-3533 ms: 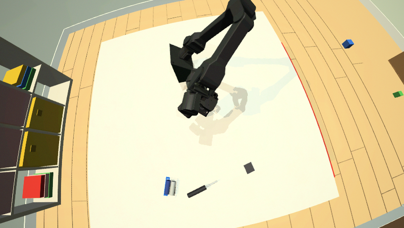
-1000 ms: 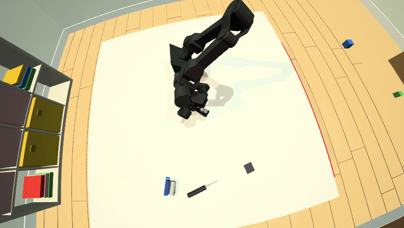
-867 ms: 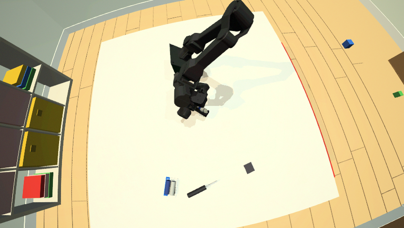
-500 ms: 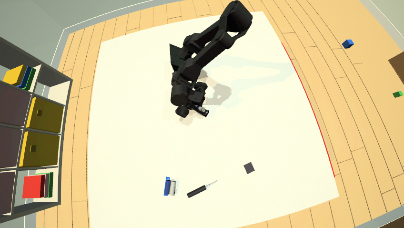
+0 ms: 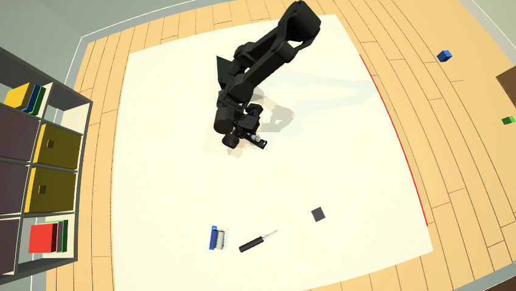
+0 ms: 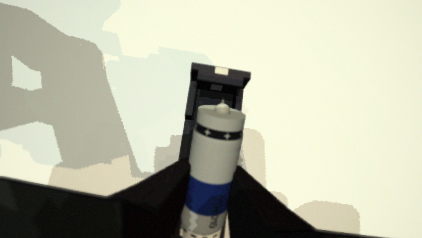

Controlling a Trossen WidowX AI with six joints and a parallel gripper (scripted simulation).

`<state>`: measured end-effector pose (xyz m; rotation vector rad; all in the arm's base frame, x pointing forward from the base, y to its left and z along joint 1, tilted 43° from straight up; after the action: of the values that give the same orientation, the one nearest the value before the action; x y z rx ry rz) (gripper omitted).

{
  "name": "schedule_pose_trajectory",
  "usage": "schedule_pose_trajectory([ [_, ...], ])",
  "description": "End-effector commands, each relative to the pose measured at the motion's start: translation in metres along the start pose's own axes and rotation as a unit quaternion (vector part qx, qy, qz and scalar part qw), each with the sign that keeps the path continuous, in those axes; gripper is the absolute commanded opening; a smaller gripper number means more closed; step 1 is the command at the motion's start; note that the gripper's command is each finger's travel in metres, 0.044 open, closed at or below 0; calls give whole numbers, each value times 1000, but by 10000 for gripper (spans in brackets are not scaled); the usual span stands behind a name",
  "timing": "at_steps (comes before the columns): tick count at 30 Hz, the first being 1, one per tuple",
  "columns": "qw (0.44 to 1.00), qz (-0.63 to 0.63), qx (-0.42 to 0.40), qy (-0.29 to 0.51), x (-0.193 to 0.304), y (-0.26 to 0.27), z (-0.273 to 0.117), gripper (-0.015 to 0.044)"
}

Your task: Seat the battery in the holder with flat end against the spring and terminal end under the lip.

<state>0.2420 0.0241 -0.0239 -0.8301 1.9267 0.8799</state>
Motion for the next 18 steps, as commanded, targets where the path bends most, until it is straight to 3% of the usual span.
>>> schedule_pose_trajectory([
  [1, 1000, 0, 1, 21, 2, -1, 2, 65],
  [18, 995, 6, -12, 94, -5, -7, 11, 65],
])
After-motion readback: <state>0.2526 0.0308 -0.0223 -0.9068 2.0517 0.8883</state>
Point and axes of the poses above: the point midway between the two fingers, 35 mm back from their tips, its own z axis out along the fingers, its own y axis across the jaws, x = y × z, the point moved 3 cm from there along -z, back along the fingers, and after that the axes turned 10 degrees about -z, right-handed, at the moved point
